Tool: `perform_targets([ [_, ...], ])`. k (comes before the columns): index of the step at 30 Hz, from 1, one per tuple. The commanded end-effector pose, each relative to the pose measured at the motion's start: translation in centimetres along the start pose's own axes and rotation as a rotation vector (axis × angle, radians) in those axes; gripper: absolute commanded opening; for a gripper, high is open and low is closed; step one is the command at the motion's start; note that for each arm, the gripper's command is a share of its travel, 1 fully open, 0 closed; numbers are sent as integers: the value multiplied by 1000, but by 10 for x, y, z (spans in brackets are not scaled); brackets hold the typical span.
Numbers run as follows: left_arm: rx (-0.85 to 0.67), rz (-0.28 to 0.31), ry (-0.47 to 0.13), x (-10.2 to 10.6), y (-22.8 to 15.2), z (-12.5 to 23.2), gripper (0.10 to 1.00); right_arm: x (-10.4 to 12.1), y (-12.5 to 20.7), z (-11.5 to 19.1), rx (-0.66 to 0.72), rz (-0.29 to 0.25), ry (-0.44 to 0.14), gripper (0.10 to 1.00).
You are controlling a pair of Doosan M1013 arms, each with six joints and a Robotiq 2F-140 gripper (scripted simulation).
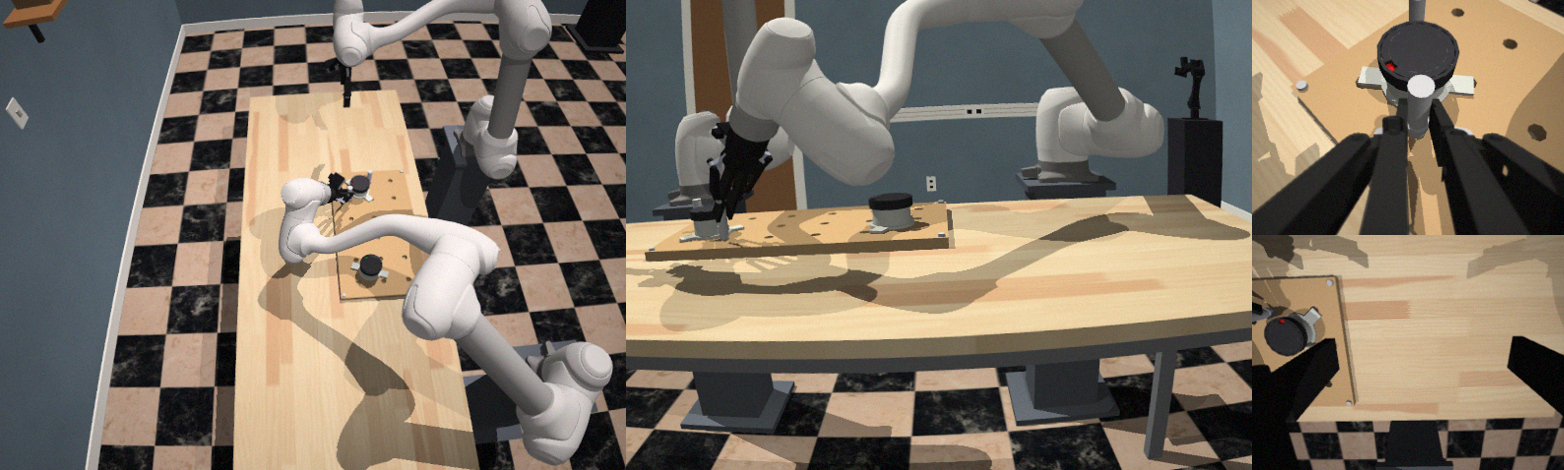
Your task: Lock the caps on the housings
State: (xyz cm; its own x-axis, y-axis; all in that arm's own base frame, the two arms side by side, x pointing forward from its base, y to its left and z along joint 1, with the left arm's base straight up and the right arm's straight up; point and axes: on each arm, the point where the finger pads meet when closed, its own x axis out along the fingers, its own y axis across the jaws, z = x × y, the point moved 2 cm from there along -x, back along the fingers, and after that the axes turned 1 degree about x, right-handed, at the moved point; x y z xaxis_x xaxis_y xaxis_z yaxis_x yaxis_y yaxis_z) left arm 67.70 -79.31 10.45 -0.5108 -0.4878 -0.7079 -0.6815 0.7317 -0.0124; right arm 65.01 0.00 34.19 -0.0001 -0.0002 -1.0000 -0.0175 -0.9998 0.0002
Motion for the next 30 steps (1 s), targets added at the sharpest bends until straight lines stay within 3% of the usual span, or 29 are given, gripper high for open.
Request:
perform_targets([
  [1, 1, -1, 0, -1, 0, -1, 99, -1, 0, 0, 0, 0, 1, 1000],
  [30, 1, -1, 1, 6, 0, 6, 99, -1, 0, 0, 0, 0, 1, 1000],
])
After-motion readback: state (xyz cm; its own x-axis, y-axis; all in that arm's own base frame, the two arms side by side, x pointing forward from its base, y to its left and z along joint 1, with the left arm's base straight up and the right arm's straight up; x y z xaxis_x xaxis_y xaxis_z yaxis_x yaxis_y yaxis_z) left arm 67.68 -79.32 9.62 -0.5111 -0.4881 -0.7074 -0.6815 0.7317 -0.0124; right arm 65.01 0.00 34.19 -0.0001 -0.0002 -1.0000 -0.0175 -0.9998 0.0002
